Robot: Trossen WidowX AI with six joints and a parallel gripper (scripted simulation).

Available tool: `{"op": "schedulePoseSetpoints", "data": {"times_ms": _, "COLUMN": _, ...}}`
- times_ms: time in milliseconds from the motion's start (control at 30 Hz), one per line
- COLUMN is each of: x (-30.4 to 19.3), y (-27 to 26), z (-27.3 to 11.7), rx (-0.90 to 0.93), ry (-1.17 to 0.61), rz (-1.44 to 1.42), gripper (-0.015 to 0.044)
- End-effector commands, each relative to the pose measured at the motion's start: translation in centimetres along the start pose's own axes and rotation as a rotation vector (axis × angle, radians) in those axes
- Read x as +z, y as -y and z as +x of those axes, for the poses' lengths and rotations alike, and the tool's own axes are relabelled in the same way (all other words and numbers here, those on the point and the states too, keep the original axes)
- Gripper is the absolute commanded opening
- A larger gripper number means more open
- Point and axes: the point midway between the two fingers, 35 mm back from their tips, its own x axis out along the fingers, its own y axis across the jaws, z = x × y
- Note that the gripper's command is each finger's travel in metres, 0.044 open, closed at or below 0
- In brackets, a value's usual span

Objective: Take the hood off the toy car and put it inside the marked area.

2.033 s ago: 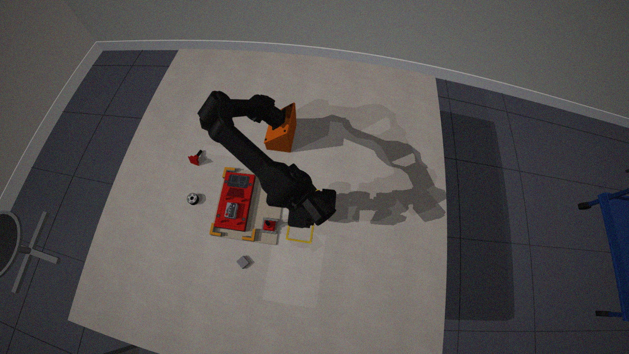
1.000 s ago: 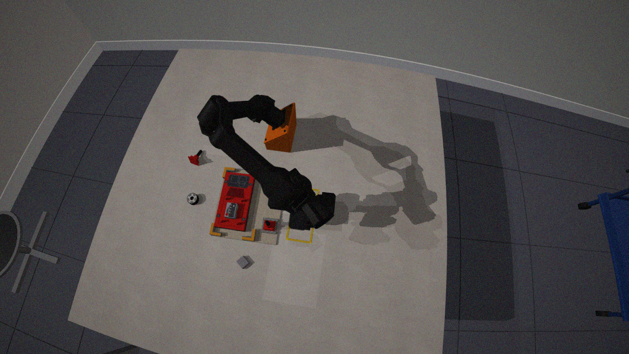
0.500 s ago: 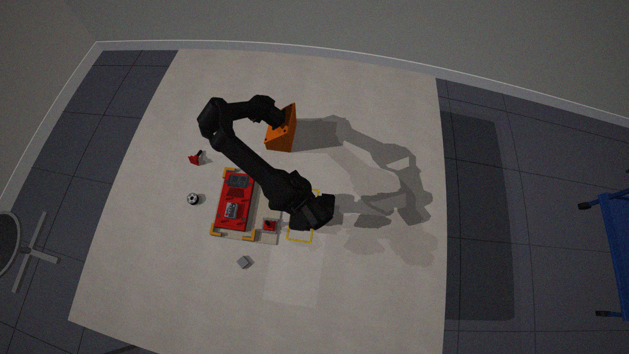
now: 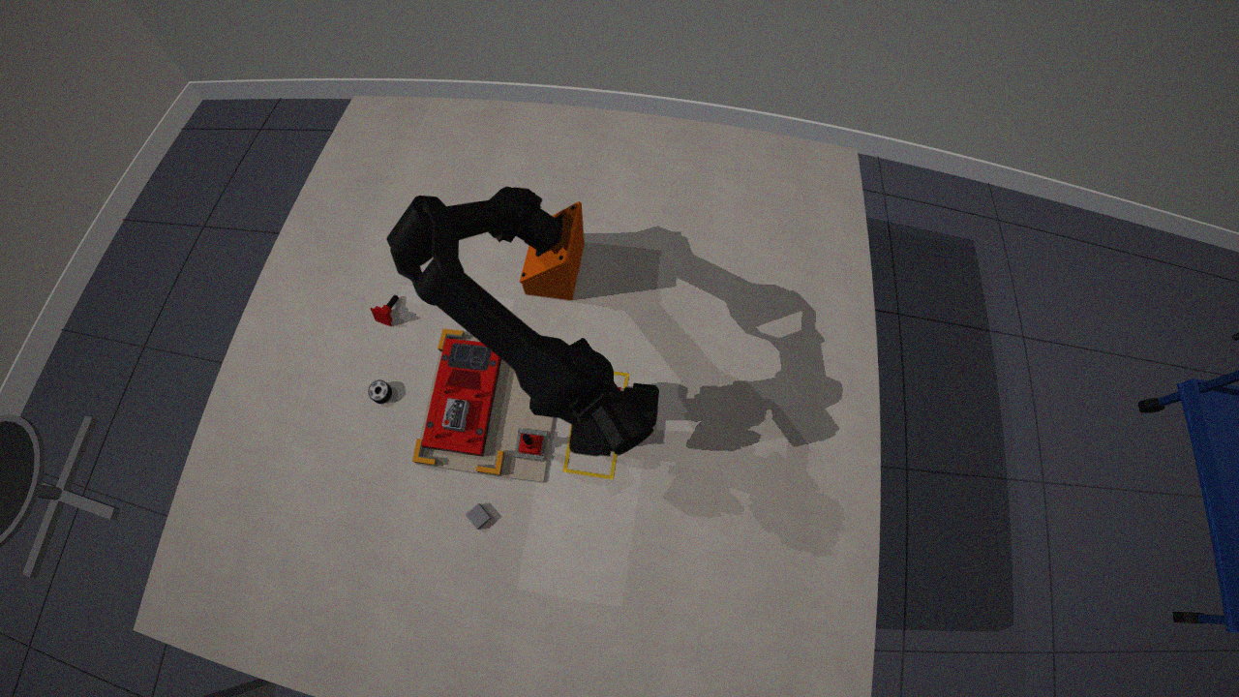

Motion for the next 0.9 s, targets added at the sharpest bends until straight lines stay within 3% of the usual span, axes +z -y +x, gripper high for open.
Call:
{"op": "schedulePoseSetpoints", "data": {"times_ms": 0, "x": 0.0, "y": 0.0, "z": 0.3, "rx": -0.003, "ry": 0.007, "rz": -0.005, "gripper": 0.0000}}
{"op": "schedulePoseSetpoints", "data": {"times_ms": 867, "x": -0.1, "y": 0.1, "z": 1.8, "rx": -0.005, "ry": 0.007, "rz": -0.005, "gripper": 0.0000}}
